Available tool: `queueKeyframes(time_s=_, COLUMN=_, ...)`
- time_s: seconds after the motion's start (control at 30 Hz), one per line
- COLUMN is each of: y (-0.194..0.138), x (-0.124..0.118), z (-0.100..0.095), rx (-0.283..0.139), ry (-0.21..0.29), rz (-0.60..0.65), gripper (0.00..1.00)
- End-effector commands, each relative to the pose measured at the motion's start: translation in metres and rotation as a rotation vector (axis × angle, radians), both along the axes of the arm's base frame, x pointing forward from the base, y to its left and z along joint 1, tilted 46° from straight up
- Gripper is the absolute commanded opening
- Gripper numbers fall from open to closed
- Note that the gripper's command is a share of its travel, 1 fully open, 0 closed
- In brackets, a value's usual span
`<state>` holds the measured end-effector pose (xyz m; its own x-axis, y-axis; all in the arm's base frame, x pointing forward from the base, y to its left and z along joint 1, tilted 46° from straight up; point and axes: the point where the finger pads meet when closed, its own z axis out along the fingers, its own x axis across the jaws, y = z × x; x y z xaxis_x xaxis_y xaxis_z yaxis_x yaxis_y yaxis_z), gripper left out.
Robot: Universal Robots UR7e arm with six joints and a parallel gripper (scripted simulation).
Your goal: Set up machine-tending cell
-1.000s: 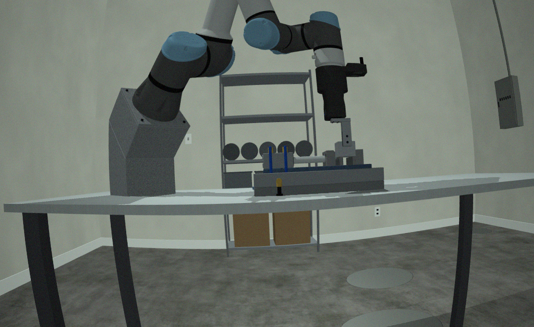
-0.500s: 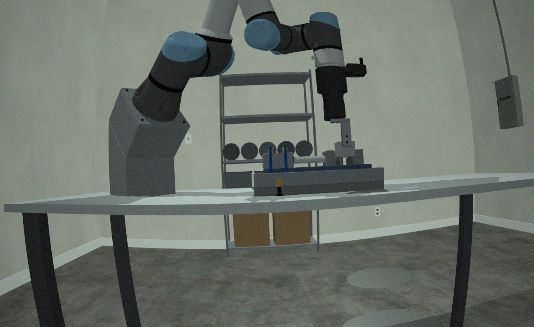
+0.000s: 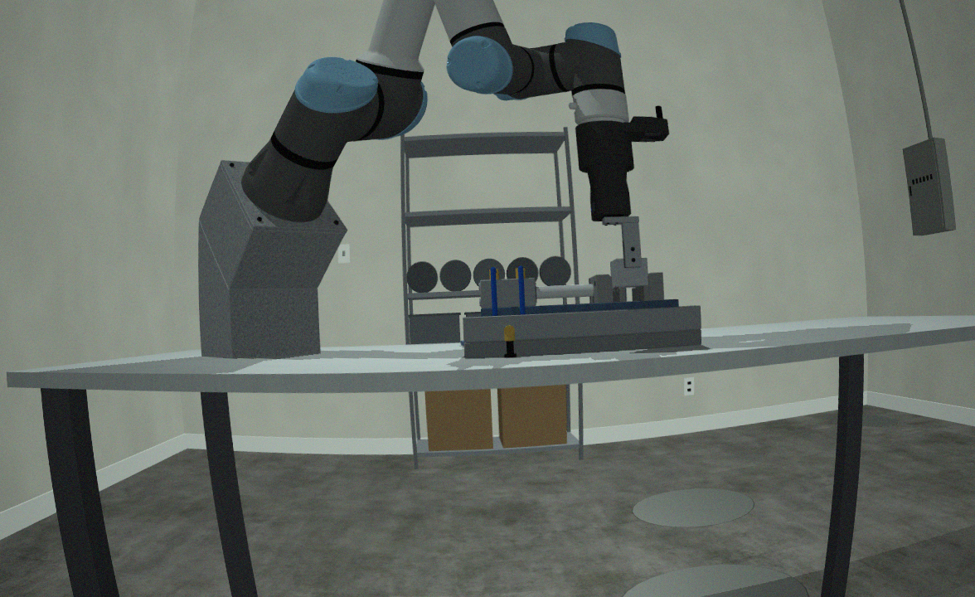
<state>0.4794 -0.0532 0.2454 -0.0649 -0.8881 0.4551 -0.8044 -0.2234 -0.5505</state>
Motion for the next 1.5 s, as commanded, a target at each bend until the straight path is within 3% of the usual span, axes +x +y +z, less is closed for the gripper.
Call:
queueKeyframes(time_s=0.0, y=0.0011, x=0.0002, z=0.0001, rx=0.000, ry=-0.001, rz=0.001, gripper=0.00)
queueKeyframes(time_s=1.47, y=0.0105, x=0.0009, z=-0.0048, rx=0.000, ry=-0.001, rz=0.001, gripper=0.00)
